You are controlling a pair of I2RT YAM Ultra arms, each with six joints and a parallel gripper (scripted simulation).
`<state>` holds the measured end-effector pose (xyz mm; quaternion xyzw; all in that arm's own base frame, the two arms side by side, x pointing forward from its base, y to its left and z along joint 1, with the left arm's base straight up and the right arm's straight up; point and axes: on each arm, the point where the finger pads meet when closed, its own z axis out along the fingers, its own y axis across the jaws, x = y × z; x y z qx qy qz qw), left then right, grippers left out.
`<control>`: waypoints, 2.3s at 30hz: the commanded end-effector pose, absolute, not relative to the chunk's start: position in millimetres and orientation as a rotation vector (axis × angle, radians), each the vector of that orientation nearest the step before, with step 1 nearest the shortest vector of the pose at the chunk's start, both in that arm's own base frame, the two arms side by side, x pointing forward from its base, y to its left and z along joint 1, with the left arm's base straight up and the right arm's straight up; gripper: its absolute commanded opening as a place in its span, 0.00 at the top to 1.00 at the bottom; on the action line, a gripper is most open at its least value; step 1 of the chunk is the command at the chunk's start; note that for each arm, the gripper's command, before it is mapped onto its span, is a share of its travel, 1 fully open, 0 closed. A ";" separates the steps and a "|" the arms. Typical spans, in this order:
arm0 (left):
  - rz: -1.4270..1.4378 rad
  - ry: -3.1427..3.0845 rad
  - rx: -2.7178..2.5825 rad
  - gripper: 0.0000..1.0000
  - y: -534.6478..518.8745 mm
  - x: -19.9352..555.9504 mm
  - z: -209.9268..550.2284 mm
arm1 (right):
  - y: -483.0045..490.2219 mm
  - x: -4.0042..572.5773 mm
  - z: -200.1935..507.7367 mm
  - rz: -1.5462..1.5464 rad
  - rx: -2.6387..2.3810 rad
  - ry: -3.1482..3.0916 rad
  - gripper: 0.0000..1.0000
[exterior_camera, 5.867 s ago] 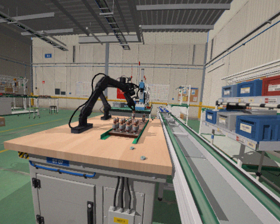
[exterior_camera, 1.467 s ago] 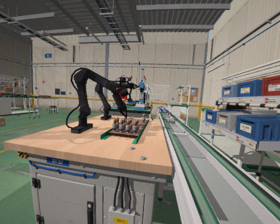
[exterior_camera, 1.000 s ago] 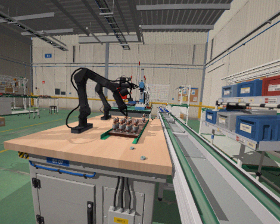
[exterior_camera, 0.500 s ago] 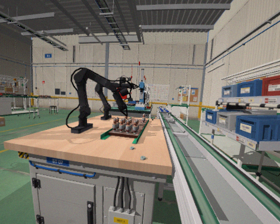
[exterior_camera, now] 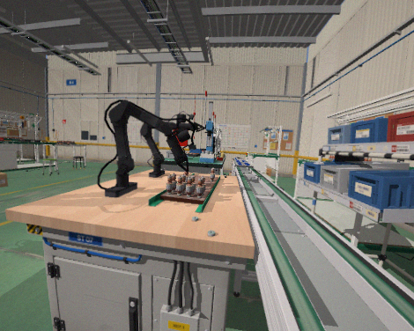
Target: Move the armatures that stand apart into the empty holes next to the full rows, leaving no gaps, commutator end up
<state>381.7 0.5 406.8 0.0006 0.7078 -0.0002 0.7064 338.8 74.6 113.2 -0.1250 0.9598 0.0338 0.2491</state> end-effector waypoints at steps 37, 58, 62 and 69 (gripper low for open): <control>0.021 1.568 -0.014 0.00 7.2 378.6 411.3 | 76.4 348.4 105.0 0.097 -0.338 2.568 0.99; 0.021 1.568 -0.014 0.00 7.2 378.6 411.3 | 78.3 353.7 107.8 0.102 -0.329 2.565 0.63; 0.021 1.568 -0.014 0.00 7.2 378.6 411.3 | 78.3 353.5 107.6 0.102 -0.329 2.566 0.63; 0.021 1.568 -0.014 0.00 7.2 378.6 411.3 | 78.2 353.4 107.7 0.102 -0.330 2.567 0.63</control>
